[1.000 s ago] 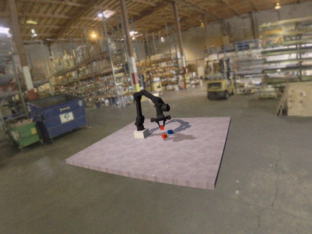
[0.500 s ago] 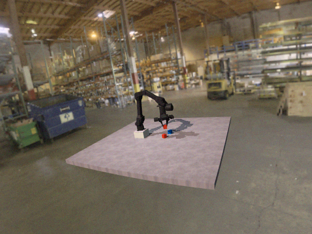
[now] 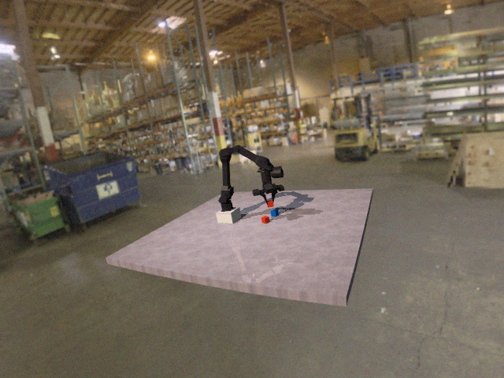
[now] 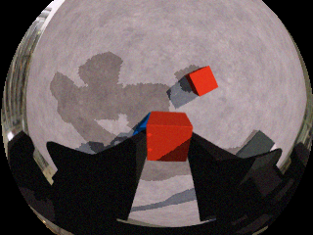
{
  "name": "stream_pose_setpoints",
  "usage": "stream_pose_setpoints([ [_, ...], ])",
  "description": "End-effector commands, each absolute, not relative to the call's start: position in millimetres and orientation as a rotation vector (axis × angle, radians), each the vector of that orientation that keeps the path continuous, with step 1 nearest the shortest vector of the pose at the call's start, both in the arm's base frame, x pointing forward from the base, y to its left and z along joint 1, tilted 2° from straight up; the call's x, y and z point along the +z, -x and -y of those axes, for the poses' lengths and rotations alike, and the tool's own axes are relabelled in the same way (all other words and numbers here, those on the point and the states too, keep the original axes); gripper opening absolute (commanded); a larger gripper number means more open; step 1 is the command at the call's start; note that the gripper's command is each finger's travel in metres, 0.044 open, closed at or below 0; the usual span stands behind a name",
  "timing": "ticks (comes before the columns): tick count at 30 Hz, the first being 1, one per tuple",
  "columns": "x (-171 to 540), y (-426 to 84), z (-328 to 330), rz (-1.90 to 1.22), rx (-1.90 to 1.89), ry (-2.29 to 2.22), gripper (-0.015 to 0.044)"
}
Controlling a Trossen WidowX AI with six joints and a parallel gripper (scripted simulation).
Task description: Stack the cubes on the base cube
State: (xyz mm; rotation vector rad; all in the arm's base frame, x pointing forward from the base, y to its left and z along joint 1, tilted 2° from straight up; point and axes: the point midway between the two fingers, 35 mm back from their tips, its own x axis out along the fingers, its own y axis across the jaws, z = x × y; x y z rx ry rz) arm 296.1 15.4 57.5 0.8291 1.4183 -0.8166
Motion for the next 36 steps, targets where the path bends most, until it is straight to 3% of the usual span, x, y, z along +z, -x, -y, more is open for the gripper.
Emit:
stream_pose_setpoints([
  [1,54,-296,-28,-1.428,-0.807,-0.826,0.0105],
  [15,46,-291,-72,-1.447,-0.765,-0.788,0.0105],
  [36,19,-291,-73,-1.446,-0.767,-0.791,0.0105],
])
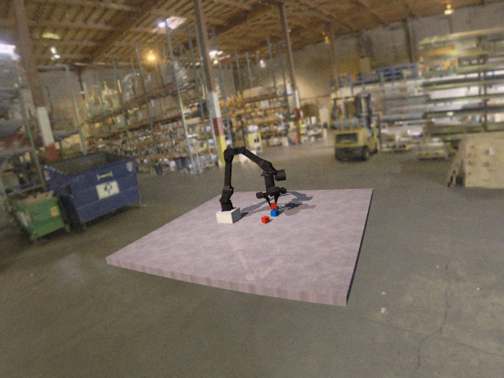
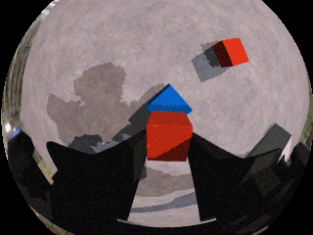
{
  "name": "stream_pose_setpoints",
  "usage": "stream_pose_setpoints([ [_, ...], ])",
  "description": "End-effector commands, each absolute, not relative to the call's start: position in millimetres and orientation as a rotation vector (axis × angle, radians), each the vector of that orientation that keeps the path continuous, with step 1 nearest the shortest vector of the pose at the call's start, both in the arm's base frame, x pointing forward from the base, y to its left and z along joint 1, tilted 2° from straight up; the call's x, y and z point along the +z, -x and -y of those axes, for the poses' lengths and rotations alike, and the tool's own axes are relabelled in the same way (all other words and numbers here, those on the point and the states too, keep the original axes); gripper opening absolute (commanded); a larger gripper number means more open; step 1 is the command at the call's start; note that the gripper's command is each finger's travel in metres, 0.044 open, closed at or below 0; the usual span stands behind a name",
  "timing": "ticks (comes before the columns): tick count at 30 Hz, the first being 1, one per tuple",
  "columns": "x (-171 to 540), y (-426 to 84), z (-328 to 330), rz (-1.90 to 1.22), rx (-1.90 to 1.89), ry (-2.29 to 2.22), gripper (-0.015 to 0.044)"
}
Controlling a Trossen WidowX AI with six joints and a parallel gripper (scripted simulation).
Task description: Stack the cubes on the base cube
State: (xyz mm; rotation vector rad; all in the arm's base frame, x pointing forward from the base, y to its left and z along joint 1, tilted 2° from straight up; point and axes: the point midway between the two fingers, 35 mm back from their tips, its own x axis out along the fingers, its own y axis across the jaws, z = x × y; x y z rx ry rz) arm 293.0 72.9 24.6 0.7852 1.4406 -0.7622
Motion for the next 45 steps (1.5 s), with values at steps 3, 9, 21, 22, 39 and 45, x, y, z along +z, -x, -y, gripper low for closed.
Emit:
stream_pose_setpoints([
  [3,19,-291,-73,-1.446,-0.767,-0.791,0.0105],
  [9,18,-291,-73,-1.446,-0.767,-0.790,0.0105],
  [21,18,-291,-73,-1.447,-0.766,-0.790,0.0105],
  [22,18,-291,-73,-1.447,-0.766,-0.790,0.0105],
  [39,34,-292,-72,-1.444,-0.766,-0.783,0.0205],
  [45,46,-292,-72,-1.444,-0.766,-0.783,0.0205],
])
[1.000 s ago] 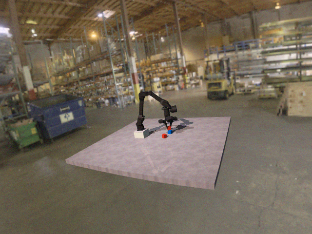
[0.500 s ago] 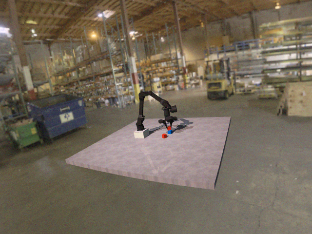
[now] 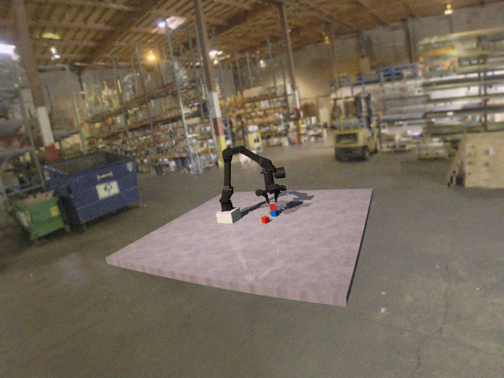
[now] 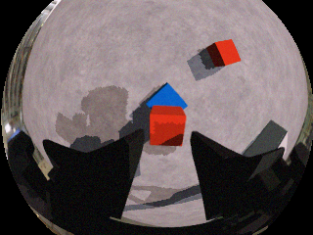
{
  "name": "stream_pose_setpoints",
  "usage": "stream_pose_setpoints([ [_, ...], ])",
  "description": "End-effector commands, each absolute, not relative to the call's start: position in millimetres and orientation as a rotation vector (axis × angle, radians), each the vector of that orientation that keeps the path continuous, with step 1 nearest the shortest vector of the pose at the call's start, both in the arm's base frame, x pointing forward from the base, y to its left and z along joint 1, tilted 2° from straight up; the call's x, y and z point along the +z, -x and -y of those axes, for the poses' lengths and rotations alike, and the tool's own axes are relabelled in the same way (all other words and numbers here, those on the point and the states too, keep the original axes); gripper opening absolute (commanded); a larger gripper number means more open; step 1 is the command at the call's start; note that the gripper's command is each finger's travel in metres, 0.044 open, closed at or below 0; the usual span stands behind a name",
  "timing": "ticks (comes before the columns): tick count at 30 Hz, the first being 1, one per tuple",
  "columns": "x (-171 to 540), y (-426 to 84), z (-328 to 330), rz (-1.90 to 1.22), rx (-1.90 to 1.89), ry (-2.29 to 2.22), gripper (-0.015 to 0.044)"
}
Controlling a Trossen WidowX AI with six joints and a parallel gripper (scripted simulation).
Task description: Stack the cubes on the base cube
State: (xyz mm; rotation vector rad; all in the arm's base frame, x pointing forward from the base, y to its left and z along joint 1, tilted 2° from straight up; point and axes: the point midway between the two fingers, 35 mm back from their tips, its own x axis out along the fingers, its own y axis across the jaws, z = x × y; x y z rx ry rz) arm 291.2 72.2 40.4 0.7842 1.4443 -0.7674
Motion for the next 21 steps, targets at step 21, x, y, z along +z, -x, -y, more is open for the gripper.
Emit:
stream_pose_setpoints([
  [21,62,-294,-25,-1.571,-0.181,-0.202,0.0265],
])
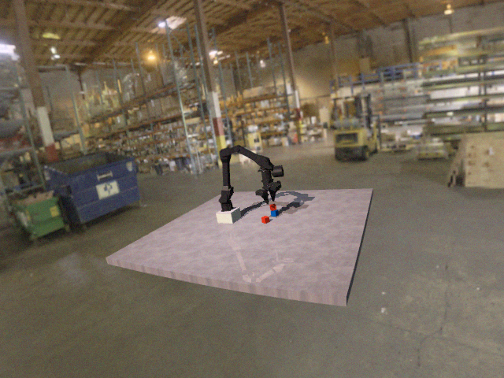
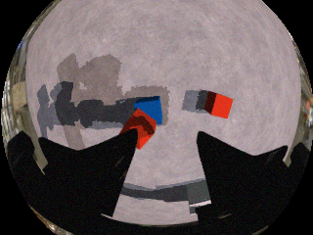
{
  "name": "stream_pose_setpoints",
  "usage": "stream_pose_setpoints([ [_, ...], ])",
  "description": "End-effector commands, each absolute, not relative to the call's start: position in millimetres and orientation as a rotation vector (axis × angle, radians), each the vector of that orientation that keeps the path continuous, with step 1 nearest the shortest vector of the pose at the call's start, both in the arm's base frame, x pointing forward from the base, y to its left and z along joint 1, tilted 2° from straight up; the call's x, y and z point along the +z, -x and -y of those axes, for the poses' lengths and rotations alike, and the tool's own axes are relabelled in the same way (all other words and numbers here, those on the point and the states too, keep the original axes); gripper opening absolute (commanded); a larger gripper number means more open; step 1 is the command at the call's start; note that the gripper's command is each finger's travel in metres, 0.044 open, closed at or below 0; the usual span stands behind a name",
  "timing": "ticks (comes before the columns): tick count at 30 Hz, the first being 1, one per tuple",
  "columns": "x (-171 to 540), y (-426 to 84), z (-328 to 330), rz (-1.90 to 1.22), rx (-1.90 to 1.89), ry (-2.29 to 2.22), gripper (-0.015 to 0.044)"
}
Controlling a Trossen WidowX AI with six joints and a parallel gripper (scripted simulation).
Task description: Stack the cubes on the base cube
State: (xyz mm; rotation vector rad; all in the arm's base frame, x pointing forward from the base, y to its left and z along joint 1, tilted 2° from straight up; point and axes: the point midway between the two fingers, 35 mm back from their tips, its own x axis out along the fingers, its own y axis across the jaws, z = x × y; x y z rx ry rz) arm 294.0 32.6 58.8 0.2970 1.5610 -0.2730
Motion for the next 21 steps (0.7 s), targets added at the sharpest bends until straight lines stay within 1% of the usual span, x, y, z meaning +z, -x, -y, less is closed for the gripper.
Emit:
stream_pose_setpoints([
  [1,63,-294,-22,-1.574,-0.145,-0.166,0.0265],
  [21,81,-284,33,-1.503,0.569,0.545,0.0265],
])
